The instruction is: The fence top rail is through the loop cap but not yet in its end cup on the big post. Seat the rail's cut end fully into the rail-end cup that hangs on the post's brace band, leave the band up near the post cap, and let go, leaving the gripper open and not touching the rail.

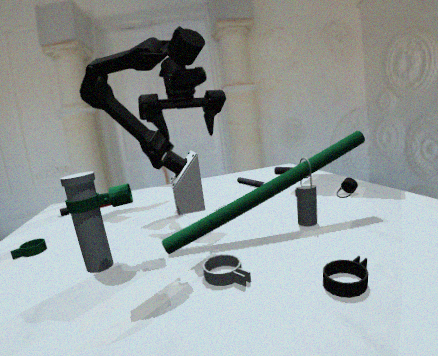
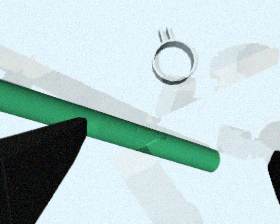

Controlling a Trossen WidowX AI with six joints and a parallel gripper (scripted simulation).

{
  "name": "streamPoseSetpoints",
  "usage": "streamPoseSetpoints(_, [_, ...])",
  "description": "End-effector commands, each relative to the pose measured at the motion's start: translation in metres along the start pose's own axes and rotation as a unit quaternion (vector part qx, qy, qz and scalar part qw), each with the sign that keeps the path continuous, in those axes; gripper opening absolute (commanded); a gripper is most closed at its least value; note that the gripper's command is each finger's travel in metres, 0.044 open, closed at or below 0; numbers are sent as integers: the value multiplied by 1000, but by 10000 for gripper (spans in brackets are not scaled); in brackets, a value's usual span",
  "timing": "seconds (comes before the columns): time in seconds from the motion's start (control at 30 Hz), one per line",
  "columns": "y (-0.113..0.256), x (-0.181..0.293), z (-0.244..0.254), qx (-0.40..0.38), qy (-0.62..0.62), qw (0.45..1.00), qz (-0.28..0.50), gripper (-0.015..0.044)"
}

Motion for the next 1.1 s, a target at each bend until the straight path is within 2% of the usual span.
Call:
streamPoseSetpoints(0.0, [3,-2,10,7,-44,999,5,440])
streamPoseSetpoints(0.23, [0,-3,11,6,-65,998,12,440])
streamPoseSetpoints(0.43, [-25,-8,19,5,-265,962,74,440])
streamPoseSetpoints(0.6, [-54,-10,28,33,-462,875,139,440])
streamPoseSetpoints(0.8, [-88,-8,38,104,-661,715,201,440])
streamPoseSetpoints(0.97, [-101,-6,43,143,-726,636,217,440])
streamPoseSetpoints(1.07, [-102,-6,43,145,-730,632,216,440])
Point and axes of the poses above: the point midway between the two fingers, 35 mm back from their tips, its own y axis back along the fingers, its own z axis across the jaws, x = y × z, the point moved 5 cm from there along y, back along the fingers, and after that the axes turned 12 degrees about y, right-handed, at the moved point
